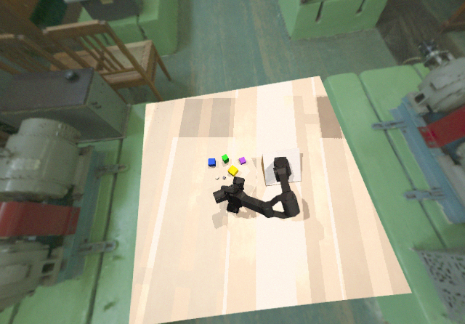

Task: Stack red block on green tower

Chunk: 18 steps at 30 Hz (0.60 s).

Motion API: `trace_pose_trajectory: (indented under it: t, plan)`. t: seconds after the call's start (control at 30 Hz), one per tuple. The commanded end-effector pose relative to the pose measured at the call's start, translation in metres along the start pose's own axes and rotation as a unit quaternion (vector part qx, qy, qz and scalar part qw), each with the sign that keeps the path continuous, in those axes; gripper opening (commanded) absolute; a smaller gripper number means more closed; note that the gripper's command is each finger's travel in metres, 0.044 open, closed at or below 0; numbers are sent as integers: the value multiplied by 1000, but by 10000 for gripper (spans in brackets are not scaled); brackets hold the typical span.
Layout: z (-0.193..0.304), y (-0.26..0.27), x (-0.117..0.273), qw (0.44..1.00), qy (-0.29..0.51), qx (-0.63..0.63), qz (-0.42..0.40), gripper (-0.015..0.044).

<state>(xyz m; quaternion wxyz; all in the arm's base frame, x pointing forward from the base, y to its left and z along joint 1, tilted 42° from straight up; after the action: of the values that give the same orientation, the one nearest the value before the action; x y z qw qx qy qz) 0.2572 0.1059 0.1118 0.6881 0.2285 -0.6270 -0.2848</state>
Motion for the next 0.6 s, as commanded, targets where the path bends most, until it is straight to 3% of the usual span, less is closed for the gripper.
trace_pose_trajectory:
  t: [0.0, 0.33, 0.43, 0.57]
  plan:
    - [0, 0, 0, 1000, -1, -2, 2, 151]
    - [0, 0, 0, 1000, -1, -2, 2, 65]
    - [0, 0, 5, 1000, -1, -2, 2, 0]
    - [-1, 0, 21, 1000, -2, -2, 3, 0]
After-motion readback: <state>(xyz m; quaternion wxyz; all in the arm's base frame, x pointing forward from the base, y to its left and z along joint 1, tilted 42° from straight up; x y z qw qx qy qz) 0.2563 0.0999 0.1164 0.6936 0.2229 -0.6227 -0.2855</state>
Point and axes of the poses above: the point midway between the two fingers, 35 mm back from their tips, its own x axis back along the fingers, its own y axis across the jaws, z = x × y, the point moved 10 cm from there along x, back along the fingers, and after that the axes turned 9 degrees about x, right-handed, at the moved point
